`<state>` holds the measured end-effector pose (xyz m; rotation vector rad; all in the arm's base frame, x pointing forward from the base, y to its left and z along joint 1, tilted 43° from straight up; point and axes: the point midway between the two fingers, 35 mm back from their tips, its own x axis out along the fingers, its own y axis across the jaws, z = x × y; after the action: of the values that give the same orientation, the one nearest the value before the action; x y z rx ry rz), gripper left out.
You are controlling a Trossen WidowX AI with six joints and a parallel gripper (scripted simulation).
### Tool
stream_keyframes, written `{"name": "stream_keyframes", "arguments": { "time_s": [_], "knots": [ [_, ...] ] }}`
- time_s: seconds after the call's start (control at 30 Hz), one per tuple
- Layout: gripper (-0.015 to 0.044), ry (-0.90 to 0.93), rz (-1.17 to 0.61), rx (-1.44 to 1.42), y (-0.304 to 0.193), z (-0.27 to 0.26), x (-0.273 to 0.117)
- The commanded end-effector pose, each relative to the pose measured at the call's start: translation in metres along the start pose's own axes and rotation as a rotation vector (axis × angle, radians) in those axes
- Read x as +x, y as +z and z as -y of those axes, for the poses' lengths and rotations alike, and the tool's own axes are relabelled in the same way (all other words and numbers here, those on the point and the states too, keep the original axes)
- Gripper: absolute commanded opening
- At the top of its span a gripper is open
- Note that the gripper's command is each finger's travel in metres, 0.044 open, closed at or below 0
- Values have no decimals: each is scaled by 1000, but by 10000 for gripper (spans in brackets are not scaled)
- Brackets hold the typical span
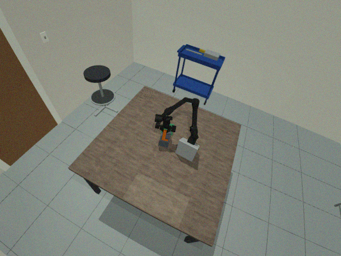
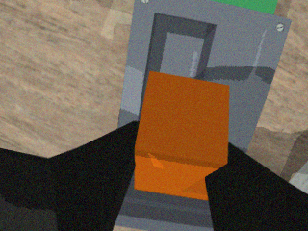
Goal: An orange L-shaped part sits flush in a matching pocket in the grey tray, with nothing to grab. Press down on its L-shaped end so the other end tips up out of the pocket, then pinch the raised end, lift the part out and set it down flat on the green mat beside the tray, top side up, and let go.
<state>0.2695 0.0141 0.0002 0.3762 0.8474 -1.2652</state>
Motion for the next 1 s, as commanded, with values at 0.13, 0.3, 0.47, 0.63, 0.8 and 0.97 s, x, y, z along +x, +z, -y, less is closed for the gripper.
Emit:
{"name": "stream_keyframes", "arguments": {
  "time_s": [0.13, 0.3, 0.47, 0.63, 0.8, 0.97],
  "knots": [
    [0, 8, -8, 4, -1, -2, -15],
    [0, 8, -8, 4, -1, -2, -23],
    [0, 8, -8, 3, -1, -2, -31],
    [0, 8, -9, 3, -1, -2, -38],
    [0, 8, -9, 3, -1, -2, -41],
    [0, 8, -9, 3, -1, -2, -45]
  ]
}}
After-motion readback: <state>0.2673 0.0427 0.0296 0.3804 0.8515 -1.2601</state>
